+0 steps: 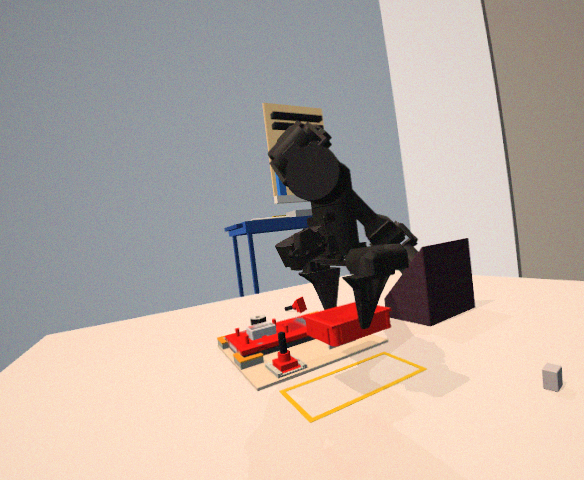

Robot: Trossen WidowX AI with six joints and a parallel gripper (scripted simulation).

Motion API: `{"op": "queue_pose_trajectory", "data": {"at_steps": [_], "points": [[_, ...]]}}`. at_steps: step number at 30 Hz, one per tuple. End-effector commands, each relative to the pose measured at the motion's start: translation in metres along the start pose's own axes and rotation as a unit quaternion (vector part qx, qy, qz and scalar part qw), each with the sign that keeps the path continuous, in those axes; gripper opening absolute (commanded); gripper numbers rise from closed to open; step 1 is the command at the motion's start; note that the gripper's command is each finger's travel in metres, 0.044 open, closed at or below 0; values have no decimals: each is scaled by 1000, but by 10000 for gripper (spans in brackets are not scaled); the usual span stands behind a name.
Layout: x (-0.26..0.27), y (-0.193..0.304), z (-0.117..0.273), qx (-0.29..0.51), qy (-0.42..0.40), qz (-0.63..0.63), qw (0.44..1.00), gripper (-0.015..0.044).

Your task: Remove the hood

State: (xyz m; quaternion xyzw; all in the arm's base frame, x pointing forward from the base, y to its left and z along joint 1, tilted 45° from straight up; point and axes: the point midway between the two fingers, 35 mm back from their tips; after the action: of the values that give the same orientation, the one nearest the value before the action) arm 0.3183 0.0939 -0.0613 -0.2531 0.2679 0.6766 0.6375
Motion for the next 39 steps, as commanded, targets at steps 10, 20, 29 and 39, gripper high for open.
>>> {"op": "queue_pose_trajectory", "data": {"at_steps": [10,20,29,39], "points": [[-1,1,-12,1,3,4,1000,0],[-1,1,-19,1,4,4,1000,0],[-1,1,-26,1,4,4,1000,0],[-2,2,-33,1,4,4,1000,0]]}}
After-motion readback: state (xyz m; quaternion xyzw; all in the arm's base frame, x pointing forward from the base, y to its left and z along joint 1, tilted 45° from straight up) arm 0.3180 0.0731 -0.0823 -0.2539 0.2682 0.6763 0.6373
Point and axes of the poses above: the point midway between the two fingers, 35 mm back from their tips, its own z axis back along the fingers, its own x axis across the jaws, y = z × x, and after that the axes turned 8 degrees about z, right-handed
